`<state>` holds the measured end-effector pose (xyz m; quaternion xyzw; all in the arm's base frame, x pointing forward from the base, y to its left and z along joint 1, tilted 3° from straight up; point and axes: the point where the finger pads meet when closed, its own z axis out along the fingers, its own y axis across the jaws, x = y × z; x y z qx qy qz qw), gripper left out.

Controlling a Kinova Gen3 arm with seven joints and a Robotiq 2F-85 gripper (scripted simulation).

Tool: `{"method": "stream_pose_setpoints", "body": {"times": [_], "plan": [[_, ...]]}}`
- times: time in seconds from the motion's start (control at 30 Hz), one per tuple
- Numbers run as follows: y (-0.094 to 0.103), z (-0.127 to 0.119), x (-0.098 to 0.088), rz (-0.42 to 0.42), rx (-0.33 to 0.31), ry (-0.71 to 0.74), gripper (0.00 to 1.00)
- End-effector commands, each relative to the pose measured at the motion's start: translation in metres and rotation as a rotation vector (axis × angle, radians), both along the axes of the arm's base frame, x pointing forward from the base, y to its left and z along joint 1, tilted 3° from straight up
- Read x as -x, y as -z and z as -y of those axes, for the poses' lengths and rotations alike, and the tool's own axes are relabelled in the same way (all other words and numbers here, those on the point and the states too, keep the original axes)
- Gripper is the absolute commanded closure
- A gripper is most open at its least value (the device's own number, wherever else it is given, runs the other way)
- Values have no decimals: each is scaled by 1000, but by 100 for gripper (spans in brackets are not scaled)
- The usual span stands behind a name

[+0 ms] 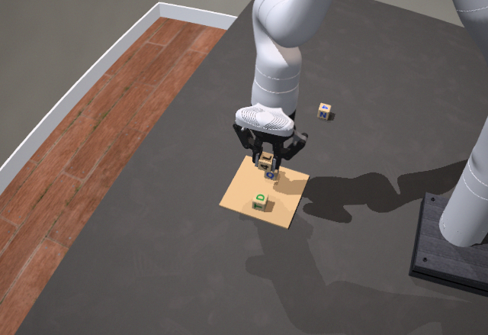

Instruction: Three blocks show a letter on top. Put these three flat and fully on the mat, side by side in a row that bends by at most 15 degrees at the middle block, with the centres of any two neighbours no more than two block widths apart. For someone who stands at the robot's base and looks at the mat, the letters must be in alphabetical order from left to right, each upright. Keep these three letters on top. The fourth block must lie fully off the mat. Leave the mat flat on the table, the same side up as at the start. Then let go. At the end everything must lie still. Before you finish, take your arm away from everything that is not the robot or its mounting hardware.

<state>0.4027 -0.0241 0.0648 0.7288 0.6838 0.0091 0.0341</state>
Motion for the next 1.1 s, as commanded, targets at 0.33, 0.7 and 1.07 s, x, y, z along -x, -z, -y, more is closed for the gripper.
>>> {"method": "stream_pose_setpoints", "body": {"times": [0.33, 0.7, 1.07], "plan": [[53, -2, 3, -19, -5, -9, 79], [60, -2, 2, -19, -5, -9, 79], [60, -2, 2, -19, -5, -9, 79]]}}
